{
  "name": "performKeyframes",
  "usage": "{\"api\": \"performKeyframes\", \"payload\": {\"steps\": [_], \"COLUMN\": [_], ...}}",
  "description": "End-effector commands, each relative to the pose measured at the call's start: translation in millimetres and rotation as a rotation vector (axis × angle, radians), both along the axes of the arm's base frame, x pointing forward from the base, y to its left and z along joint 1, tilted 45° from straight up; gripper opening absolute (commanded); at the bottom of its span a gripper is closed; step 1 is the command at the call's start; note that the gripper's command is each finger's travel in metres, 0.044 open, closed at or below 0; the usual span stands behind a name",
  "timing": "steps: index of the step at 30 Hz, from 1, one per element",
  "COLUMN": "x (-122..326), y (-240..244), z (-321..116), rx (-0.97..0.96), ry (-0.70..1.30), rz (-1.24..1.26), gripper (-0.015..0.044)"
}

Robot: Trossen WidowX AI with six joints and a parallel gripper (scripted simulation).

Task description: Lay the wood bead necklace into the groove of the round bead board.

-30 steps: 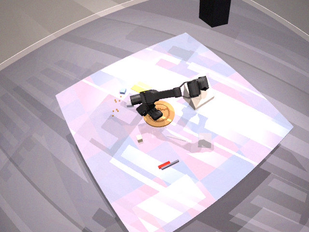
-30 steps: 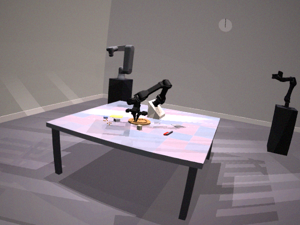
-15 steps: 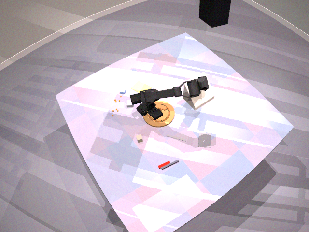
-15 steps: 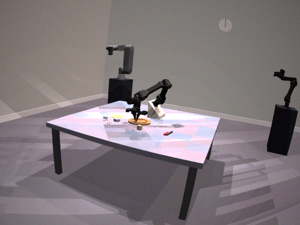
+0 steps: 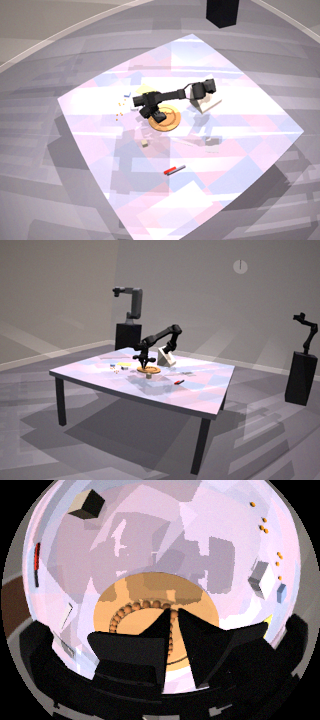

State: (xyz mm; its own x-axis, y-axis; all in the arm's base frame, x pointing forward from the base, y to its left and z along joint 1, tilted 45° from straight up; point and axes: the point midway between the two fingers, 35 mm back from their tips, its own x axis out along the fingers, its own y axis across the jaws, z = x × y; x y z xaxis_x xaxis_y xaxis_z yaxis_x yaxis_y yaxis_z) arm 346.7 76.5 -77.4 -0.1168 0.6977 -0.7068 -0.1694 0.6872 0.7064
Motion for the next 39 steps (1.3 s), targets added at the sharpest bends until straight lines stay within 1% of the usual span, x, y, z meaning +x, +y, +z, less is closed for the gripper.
{"api": "performKeyframes", "payload": {"steps": [1, 8, 25, 39], "x": [0.6, 0.1, 0.4, 0.8], "y": [1.9, 4.8, 2.0, -0.5], "z": [-4.1, -6.9, -3.4, -0.8], "rx": [-0.003, -0.002, -0.001, -0.003], "ry": [-0.002, -0.002, -0.001, -0.002], "rz": [0.003, 0.003, 0.003, 0.003], "gripper": [0.0, 0.0, 0.044, 0.044]}}
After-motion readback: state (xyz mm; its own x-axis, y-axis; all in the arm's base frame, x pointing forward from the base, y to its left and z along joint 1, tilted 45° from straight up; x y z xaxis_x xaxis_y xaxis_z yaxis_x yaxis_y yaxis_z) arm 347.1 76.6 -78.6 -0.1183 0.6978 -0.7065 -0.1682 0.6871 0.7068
